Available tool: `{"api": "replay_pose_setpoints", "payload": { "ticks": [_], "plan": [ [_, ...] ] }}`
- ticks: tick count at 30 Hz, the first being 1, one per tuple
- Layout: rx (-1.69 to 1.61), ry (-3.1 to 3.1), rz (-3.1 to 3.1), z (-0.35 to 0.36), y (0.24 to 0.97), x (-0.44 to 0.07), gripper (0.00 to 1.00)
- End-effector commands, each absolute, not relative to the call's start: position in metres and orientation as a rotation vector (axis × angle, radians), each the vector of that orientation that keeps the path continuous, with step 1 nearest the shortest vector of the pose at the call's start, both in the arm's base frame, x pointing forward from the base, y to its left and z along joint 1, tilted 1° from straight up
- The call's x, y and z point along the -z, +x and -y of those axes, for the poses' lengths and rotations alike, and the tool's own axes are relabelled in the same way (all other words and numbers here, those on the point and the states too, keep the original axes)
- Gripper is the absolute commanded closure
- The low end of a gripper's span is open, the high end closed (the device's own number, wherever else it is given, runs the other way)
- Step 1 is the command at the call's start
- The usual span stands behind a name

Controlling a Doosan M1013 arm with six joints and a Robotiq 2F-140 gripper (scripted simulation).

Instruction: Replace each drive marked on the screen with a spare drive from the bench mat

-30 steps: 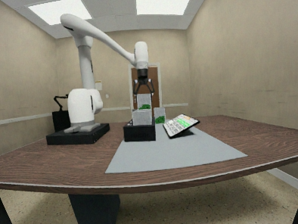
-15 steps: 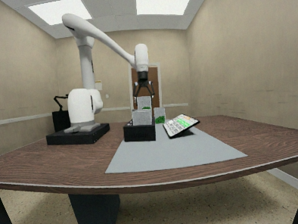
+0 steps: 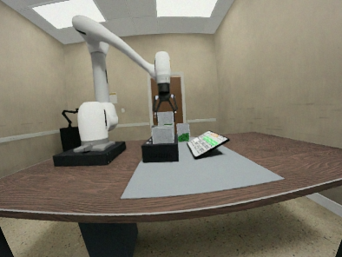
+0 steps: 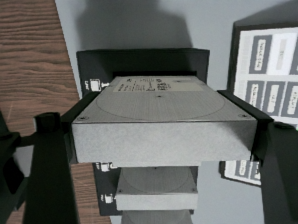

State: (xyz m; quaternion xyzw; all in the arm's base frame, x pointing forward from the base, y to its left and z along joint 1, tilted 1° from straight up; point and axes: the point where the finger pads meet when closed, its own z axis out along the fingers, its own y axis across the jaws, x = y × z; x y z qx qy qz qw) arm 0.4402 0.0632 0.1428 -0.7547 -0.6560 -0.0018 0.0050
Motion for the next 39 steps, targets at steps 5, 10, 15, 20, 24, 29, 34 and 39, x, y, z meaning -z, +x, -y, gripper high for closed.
{"api": "replay_pose_setpoints", "payload": {
  "ticks": [5,10,15,20,24,29,34,39],
  "plan": [
    [0.007,-2.364,2.055,-0.0634,0.4406,-0.1424,0.9],
    [0.007,-2.364,2.055,-0.0634,0.4406,-0.1424,0.9],
    [0.007,-2.364,2.055,-0.0634,0.4406,-0.1424,0.9],
    [0.007,-2.364,2.055,-0.0634,0.4406,-0.1423,0.9],
    [0.007,-2.364,2.055,-0.0634,0.4406,-0.1421,0.9],
    [0.007,-2.364,2.055,-0.0634,0.4406,-0.1418,0.9],
    [0.007,-2.364,2.055,-0.0634,0.4406,-0.1407,0.9],
    [0.007,-2.364,2.055,-0.0634,0.4406,-0.1389,0.9]
  ]
}}
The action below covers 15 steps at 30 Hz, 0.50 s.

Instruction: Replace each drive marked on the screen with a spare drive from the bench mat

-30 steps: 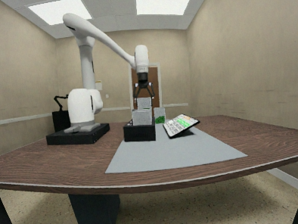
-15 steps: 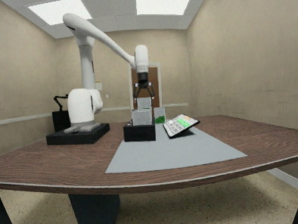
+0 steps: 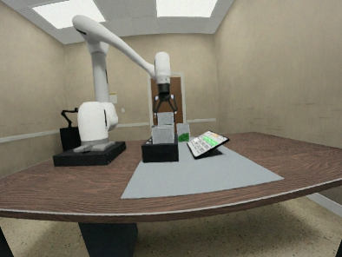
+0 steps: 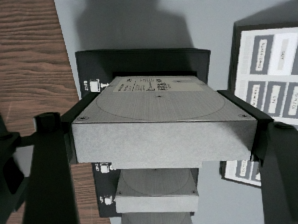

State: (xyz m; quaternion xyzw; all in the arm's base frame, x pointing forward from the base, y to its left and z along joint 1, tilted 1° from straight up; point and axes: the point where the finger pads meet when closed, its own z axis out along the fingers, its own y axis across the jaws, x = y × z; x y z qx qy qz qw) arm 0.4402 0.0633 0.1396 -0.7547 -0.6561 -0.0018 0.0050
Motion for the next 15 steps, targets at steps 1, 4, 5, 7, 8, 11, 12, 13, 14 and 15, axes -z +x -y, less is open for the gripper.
{"api": "replay_pose_setpoints", "payload": {
  "ticks": [1,4,5,7,8,11,12,13,14,15],
  "plan": [
    [0.007,-2.364,2.055,-0.0634,0.4406,-0.1385,0.9],
    [0.007,-2.364,2.055,-0.0634,0.4406,-0.1381,0.9],
    [0.007,-2.364,2.055,-0.0634,0.4406,-0.1376,0.9],
    [0.007,-2.364,2.055,-0.0634,0.4406,-0.1367,0.9],
    [0.007,-2.364,2.055,-0.0634,0.4406,-0.1362,0.9],
    [0.007,-2.364,2.055,-0.0634,0.4406,-0.1347,0.9],
    [0.007,-2.364,2.055,-0.0634,0.4406,-0.1342,0.9],
    [0.007,-2.364,2.055,-0.0634,0.4406,-0.1337,0.9],
    [0.007,-2.364,2.055,-0.0635,0.4406,-0.1332,0.9],
    [0.007,-2.364,2.055,-0.0635,0.4406,-0.1327,0.9]
  ]
}}
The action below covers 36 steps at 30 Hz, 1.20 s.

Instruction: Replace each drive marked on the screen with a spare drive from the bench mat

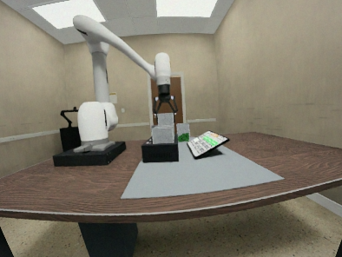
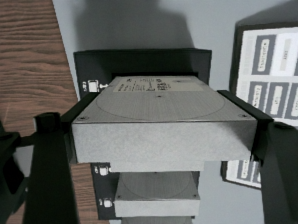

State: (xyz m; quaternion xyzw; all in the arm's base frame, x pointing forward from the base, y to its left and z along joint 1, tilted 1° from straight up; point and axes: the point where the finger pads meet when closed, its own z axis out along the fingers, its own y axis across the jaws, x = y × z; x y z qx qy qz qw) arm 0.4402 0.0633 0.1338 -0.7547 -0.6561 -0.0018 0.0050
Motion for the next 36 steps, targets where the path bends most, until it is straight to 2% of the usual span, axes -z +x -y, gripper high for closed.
{"api": "replay_pose_setpoints", "payload": {
  "ticks": [1,36],
  "plan": [
    [0.007,-2.364,2.055,-0.0635,0.4406,-0.1322,0.9],
    [0.007,-2.364,2.055,-0.0635,0.4405,-0.1261,0.9]
  ]
}}
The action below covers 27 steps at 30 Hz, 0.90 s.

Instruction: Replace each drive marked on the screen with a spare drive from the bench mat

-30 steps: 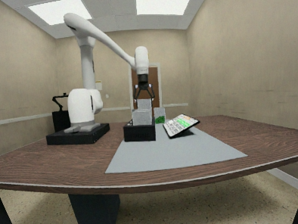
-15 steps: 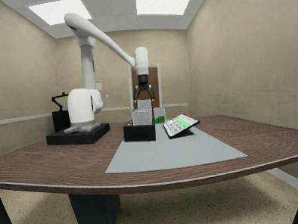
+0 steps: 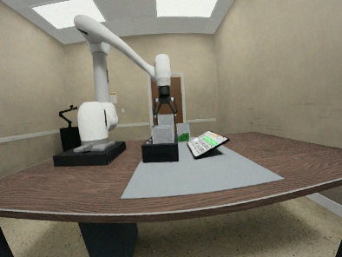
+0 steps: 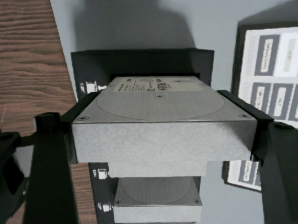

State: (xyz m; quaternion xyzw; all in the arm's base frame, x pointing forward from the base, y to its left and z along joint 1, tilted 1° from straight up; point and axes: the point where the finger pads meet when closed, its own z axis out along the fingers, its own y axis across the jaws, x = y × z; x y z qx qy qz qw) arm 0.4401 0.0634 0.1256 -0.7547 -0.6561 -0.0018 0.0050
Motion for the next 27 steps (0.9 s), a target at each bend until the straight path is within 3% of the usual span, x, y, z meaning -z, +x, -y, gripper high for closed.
{"api": "replay_pose_setpoints", "payload": {
  "ticks": [1,27],
  "plan": [
    [0.007,-2.364,2.055,-0.0635,0.4405,-0.1261,0.9],
    [0.007,-2.364,2.055,-0.0636,0.4405,-0.1239,0.9]
  ]
}}
